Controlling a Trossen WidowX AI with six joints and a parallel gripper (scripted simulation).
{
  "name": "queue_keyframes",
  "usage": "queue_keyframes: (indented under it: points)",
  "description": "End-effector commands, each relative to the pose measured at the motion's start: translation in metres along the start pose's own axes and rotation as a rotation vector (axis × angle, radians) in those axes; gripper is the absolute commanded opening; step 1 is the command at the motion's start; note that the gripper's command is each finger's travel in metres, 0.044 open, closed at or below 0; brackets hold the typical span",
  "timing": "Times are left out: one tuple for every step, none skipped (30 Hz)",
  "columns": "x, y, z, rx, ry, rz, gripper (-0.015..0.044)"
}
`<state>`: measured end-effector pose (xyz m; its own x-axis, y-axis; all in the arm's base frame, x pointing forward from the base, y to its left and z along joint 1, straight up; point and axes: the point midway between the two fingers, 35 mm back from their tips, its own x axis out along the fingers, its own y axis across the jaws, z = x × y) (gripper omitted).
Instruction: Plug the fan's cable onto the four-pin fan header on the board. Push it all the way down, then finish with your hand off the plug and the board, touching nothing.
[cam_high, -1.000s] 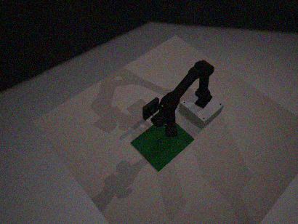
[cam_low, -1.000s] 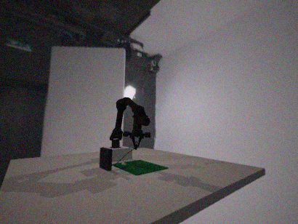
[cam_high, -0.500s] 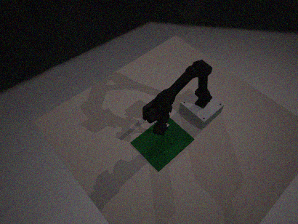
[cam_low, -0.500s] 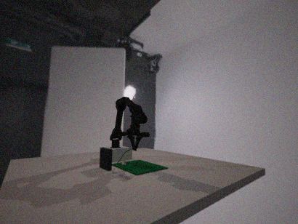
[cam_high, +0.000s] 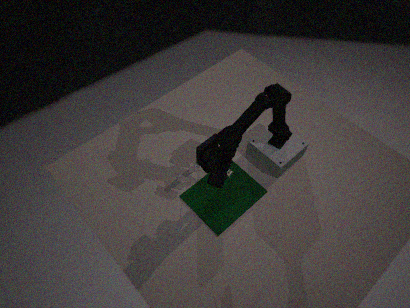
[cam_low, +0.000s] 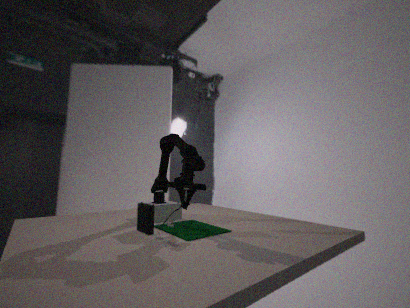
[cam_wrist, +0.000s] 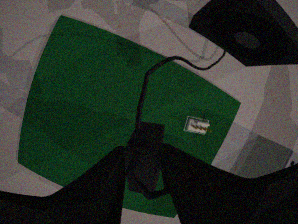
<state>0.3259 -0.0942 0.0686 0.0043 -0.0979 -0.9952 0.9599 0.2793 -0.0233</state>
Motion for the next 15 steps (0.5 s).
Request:
queue_keyframes:
  points:
    - [0.01,-0.003,-0.002,0.004,-0.047,-0.039,0.0]
    - [0.011,-0.003,-0.002,0.005,-0.059,-0.045,0.0]
    - [0.013,-0.003,-0.002,0.005,-0.072,-0.052,0.0]
    - [0.014,-0.003,-0.002,0.005,-0.084,-0.057,0.0]
    - [0.015,-0.003,-0.002,0.006,-0.097,-0.063,0.0]
    - [0.016,-0.003,-0.002,0.006,-0.109,-0.069,0.0]
    - [0.018,-0.003,-0.002,0.006,-0.122,-0.074,0.0]
    - [0.019,-0.003,-0.002,0.007,-0.135,-0.08,0.0]
    - [0.02,-0.003,-0.002,0.007,-0.147,-0.085,0.0]
    - [0.021,-0.003,-0.002,0.008,-0.16,-0.09,0.0]
    - [0.022,-0.004,-0.002,0.008,-0.173,-0.095,0.0]
    - [0.023,-0.004,-0.002,0.008,-0.186,-0.1,0.0]
    - [0.024,-0.004,-0.002,0.009,-0.199,-0.104,0.0]
    - [0.025,-0.004,-0.002,0.009,-0.212,-0.109,0.0]
    - [0.026,-0.004,-0.002,0.009,-0.226,-0.113,0.0]
